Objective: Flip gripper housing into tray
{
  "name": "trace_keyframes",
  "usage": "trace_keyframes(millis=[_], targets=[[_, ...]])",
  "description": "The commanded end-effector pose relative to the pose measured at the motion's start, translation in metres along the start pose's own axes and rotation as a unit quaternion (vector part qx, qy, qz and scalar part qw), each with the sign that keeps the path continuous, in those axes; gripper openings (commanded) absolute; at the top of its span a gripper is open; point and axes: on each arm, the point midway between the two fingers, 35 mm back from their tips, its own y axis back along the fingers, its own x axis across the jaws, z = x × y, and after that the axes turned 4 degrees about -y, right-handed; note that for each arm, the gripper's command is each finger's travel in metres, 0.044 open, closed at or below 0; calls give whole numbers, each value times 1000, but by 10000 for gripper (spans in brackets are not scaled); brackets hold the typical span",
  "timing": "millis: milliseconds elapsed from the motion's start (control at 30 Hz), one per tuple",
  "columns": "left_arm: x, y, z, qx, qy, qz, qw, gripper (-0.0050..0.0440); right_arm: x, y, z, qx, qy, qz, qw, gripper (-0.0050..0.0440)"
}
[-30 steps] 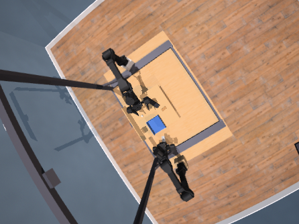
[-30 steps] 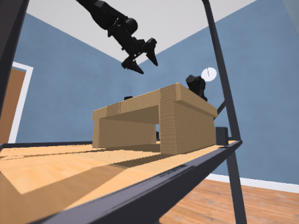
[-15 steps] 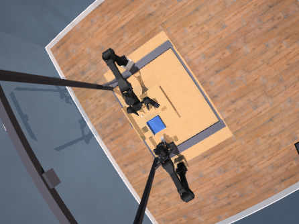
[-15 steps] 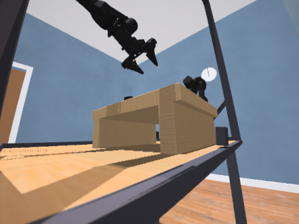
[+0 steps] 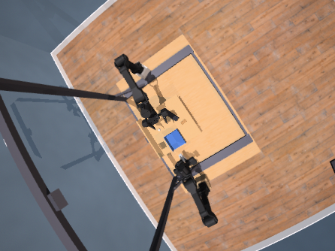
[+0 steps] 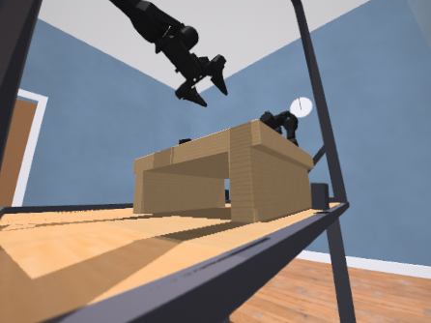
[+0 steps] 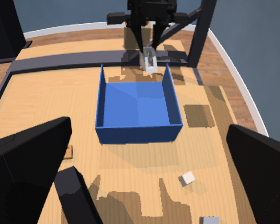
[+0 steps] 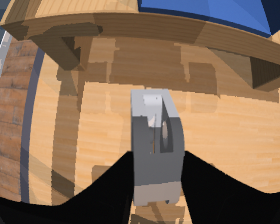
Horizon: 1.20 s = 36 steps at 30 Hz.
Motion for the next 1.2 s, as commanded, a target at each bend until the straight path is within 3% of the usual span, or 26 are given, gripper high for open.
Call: trace_keyframes(millis=[0, 600, 1167], targets=[[1, 8, 12, -17, 1, 3, 1000, 440, 0, 4, 4, -7, 22, 11, 1000, 118], [1, 8, 12, -17, 1, 3, 1000, 440, 0, 4, 4, -4, 140, 64, 988, 118], [1, 8, 12, -17, 1, 3, 1000, 440, 0, 4, 4, 0, 256, 116, 960, 118]])
